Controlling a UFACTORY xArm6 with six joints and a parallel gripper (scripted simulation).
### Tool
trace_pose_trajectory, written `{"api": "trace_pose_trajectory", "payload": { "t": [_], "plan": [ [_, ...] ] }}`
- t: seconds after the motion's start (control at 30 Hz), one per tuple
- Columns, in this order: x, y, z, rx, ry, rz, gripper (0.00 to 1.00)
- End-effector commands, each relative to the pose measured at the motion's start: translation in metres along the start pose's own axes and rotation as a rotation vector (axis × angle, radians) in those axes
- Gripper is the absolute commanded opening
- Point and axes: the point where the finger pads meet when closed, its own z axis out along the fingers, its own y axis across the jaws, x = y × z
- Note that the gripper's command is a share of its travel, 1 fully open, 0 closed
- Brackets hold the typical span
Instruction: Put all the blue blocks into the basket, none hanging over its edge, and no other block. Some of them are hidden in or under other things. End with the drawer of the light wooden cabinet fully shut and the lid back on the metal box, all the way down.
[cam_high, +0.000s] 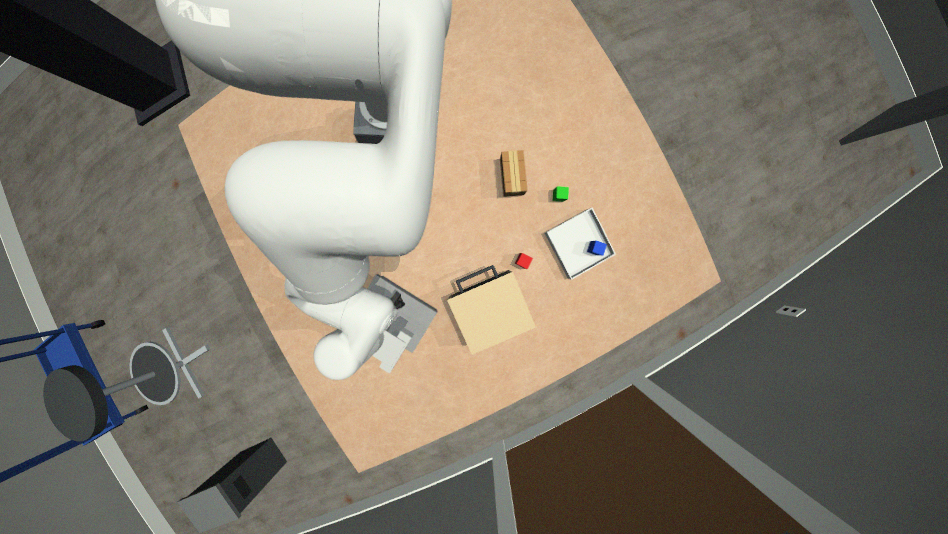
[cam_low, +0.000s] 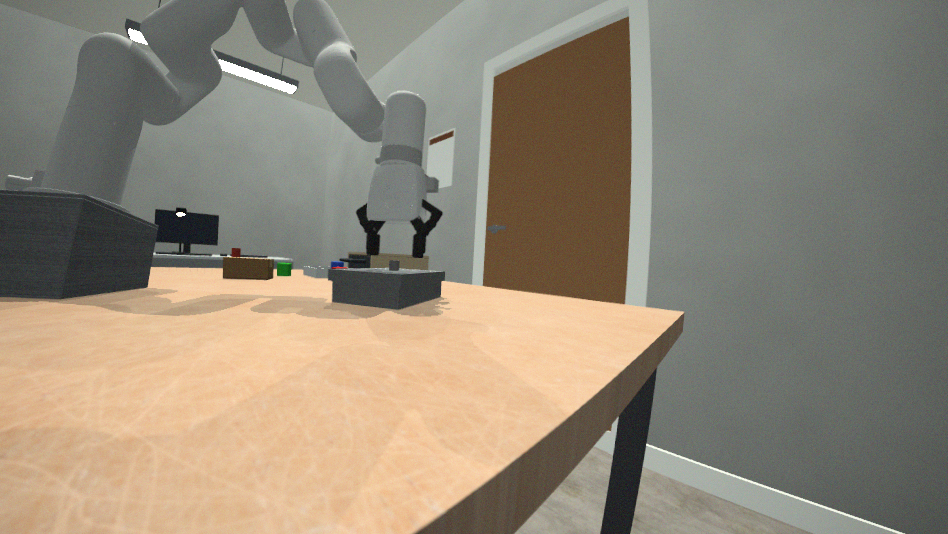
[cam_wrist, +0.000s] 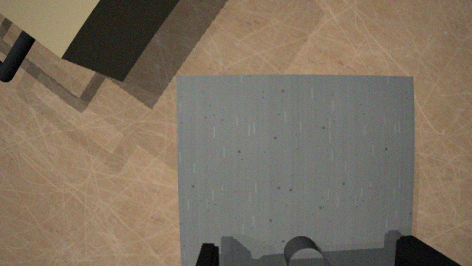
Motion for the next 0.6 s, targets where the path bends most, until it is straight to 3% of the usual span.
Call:
{"api": "trace_pose_trajectory", "payload": {
  "t": [0.0, 0.57],
  "plan": [
    [0.001, 0.002, -0.014, -0.005, 0.002, 0.000, 1.00],
    [0.001, 0.001, -0.065, -0.005, 0.002, 0.000, 1.00]
  ]
}}
